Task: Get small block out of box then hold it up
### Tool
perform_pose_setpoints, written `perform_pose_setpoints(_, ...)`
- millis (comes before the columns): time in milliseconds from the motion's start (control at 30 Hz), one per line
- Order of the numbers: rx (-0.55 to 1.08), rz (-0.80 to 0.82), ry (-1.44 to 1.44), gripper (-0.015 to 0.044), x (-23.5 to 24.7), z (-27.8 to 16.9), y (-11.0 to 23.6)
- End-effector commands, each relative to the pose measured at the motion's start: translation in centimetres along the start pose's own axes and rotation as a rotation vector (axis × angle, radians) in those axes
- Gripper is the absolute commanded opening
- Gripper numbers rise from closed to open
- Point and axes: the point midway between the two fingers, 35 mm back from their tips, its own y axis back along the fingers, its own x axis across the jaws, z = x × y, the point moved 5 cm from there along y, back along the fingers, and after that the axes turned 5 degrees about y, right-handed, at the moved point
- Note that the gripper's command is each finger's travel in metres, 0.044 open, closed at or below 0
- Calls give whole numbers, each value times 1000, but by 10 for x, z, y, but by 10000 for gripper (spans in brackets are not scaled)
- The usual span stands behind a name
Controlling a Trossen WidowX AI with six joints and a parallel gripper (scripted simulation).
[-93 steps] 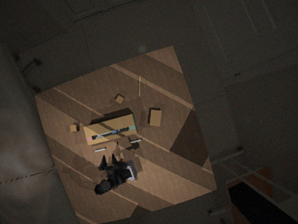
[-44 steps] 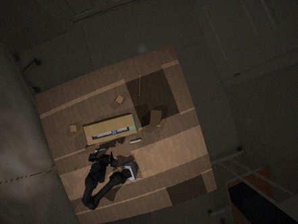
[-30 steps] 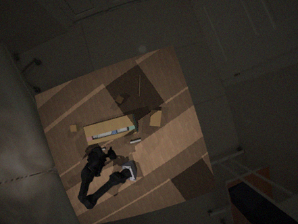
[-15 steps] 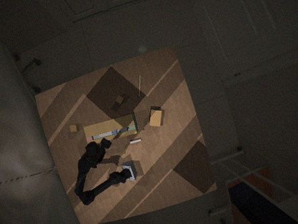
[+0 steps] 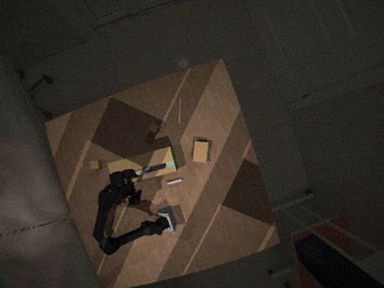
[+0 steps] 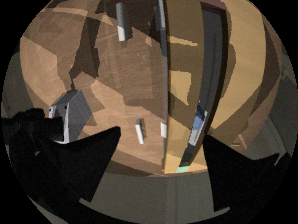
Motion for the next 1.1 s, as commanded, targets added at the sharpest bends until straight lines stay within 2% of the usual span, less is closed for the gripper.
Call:
perform_pose_setpoints(0,17,35,118,400,-6,0,-4)
perform_pose_setpoints(333,17,35,118,400,-6,1,-7)
perform_pose_setpoints(1067,18,34,118,400,-8,8,-42)
